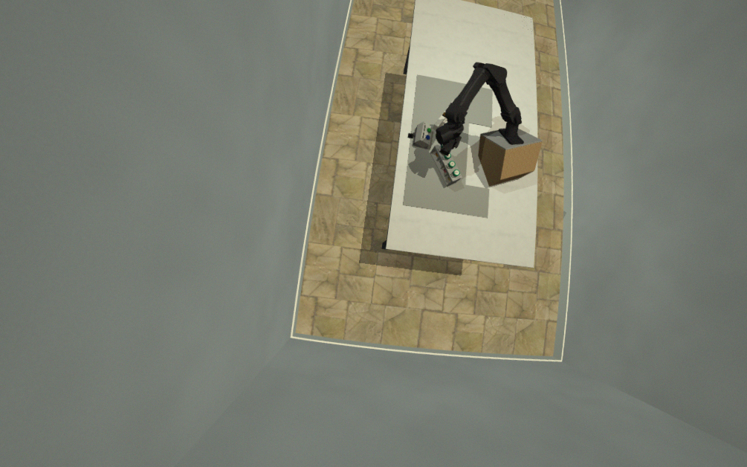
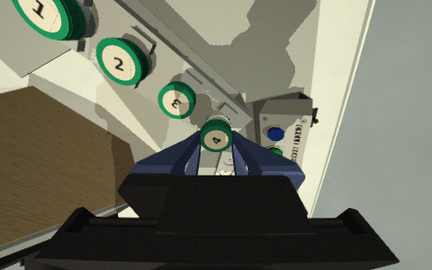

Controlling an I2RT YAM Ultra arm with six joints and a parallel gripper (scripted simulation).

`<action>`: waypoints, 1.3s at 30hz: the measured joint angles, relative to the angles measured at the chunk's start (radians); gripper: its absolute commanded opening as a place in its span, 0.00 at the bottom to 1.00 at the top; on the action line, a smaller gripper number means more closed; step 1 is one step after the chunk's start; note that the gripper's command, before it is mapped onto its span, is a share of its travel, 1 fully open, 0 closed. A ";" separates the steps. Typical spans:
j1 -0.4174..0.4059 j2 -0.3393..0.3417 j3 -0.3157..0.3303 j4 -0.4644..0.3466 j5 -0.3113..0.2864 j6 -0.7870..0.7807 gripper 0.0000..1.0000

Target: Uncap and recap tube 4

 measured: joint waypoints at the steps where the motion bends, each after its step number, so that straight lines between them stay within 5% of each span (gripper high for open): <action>1: 0.000 0.001 0.001 0.000 0.000 0.000 0.00; 39: -0.002 0.000 -0.002 0.021 0.001 -0.007 0.00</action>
